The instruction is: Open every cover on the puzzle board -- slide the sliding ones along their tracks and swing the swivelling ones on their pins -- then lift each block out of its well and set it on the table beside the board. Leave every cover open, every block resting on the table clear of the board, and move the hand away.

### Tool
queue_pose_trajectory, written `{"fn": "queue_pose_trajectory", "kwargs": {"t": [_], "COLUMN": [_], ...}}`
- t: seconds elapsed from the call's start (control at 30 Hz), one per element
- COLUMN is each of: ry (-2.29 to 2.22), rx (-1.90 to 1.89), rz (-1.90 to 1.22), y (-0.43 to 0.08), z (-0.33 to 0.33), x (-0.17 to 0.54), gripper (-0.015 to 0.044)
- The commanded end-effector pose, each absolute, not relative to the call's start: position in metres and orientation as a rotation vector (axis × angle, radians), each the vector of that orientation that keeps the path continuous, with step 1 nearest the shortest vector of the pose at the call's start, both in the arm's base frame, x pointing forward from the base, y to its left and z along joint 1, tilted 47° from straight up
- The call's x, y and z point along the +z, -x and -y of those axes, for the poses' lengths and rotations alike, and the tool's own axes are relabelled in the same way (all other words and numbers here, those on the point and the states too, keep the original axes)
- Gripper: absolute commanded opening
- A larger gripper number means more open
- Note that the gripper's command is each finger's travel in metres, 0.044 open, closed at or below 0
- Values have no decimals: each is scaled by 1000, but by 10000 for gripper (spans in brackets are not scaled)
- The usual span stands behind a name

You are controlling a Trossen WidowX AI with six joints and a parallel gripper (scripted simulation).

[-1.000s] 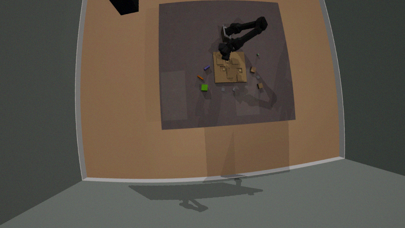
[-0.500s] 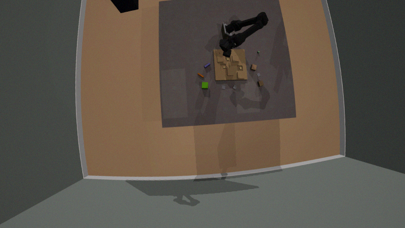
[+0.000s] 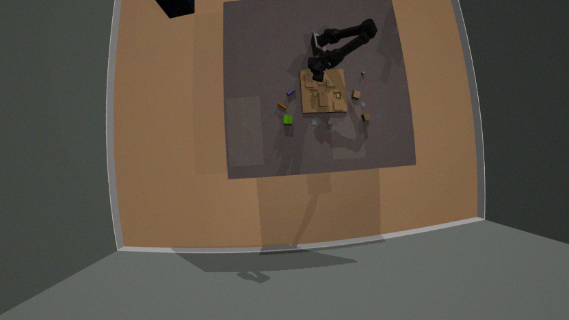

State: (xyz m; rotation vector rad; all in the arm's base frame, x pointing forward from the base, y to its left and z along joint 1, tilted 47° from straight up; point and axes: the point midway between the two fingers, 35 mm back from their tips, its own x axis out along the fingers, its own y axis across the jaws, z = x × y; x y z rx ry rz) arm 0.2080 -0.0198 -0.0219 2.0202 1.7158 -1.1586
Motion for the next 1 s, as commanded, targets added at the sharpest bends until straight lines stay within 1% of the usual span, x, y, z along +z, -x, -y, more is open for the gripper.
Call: {"fn": "queue_pose_trajectory", "kwargs": {"t": [0.0, 0.97], "ry": [-2027, -2027], "rx": [-1162, -1162], "rz": [-1718, -1718], "y": [-207, -208], "z": [17, 14], "x": [-23, -27], "gripper": [144, 144]}}
